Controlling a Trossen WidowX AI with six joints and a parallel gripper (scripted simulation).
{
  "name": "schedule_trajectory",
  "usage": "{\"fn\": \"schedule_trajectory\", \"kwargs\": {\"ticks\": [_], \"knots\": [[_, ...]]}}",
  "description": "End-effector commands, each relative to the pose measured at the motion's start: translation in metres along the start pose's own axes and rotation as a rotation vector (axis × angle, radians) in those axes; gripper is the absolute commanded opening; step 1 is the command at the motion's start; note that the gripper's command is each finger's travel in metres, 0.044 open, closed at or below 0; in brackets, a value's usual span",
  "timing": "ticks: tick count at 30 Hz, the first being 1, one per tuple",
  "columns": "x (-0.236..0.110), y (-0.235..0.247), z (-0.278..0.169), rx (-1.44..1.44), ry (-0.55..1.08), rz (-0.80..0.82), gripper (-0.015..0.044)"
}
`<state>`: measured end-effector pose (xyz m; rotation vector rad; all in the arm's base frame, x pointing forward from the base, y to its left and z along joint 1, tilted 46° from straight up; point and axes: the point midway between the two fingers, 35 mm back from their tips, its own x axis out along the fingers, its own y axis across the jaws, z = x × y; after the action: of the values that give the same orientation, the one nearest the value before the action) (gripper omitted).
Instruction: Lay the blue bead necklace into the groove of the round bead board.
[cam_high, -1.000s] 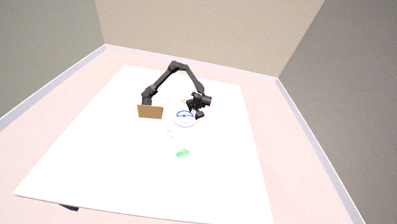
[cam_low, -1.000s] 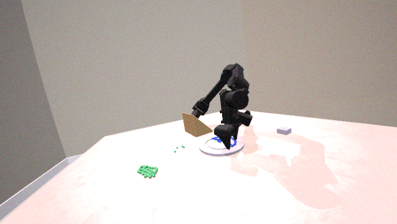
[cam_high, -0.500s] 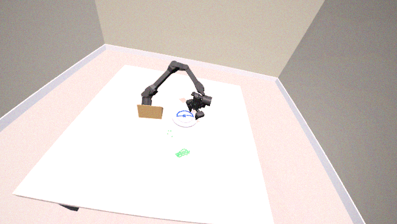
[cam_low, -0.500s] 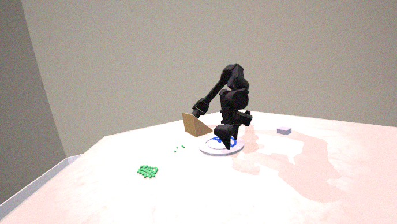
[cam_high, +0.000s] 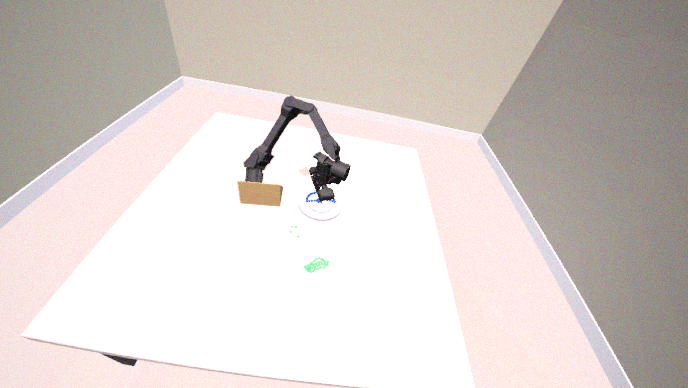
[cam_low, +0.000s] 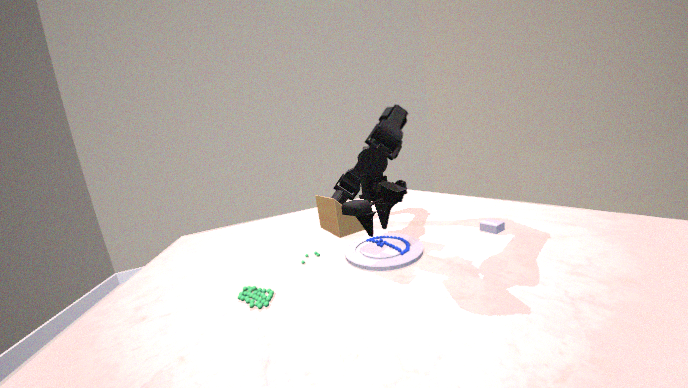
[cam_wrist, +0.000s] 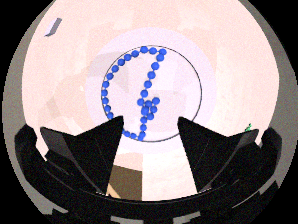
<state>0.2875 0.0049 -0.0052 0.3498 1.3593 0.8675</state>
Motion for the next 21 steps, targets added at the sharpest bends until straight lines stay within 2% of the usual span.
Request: {"fn": "schedule_trajectory", "kwargs": {"ticks": [1,21], "knots": [[-0.005,0.007,-0.024,0.07,0.003,0.001,0.012],[0.015,0.007,-0.027,0.081,0.002,-0.001,0.012]]}}
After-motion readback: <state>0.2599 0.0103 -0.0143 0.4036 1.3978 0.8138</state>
